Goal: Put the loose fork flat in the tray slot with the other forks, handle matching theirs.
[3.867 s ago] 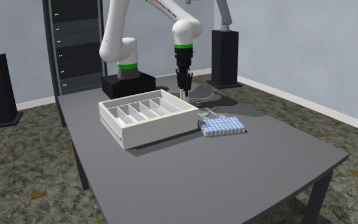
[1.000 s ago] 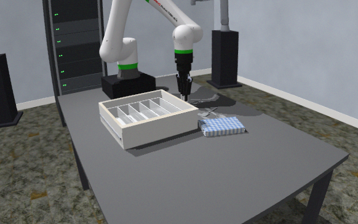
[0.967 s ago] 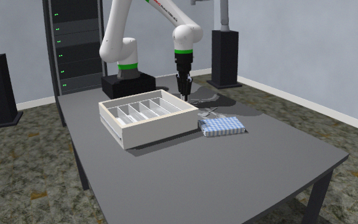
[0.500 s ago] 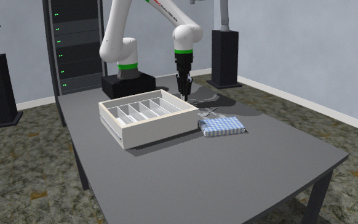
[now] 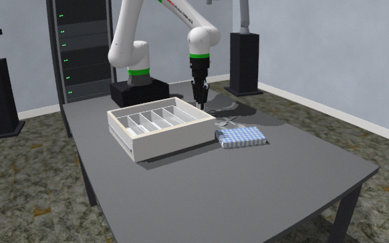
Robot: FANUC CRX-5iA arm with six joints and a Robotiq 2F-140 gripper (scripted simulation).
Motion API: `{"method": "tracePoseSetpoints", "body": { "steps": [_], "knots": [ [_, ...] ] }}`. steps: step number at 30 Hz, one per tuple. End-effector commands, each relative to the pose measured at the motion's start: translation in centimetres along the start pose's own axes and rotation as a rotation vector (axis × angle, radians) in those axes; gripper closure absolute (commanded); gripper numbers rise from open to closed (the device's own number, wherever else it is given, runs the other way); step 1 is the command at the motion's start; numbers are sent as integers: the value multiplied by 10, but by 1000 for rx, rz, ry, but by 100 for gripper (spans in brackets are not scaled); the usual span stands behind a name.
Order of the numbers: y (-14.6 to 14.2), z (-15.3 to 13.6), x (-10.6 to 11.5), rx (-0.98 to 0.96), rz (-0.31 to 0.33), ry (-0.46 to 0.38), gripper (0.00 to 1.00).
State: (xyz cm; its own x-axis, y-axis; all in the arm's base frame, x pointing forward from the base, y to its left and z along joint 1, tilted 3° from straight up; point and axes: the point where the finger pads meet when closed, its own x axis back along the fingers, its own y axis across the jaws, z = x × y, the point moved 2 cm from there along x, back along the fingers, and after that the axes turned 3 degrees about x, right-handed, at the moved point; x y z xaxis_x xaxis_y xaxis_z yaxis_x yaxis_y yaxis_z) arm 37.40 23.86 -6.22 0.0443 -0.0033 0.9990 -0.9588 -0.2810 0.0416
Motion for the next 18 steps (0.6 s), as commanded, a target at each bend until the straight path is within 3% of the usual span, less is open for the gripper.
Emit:
{"method": "tracePoseSetpoints", "body": {
  "steps": [1, 18],
  "knots": [
    [0, 0, 0, 0, 0, 0, 98],
    [0, 0, 23, 0, 0, 0, 98]
  ]
}}
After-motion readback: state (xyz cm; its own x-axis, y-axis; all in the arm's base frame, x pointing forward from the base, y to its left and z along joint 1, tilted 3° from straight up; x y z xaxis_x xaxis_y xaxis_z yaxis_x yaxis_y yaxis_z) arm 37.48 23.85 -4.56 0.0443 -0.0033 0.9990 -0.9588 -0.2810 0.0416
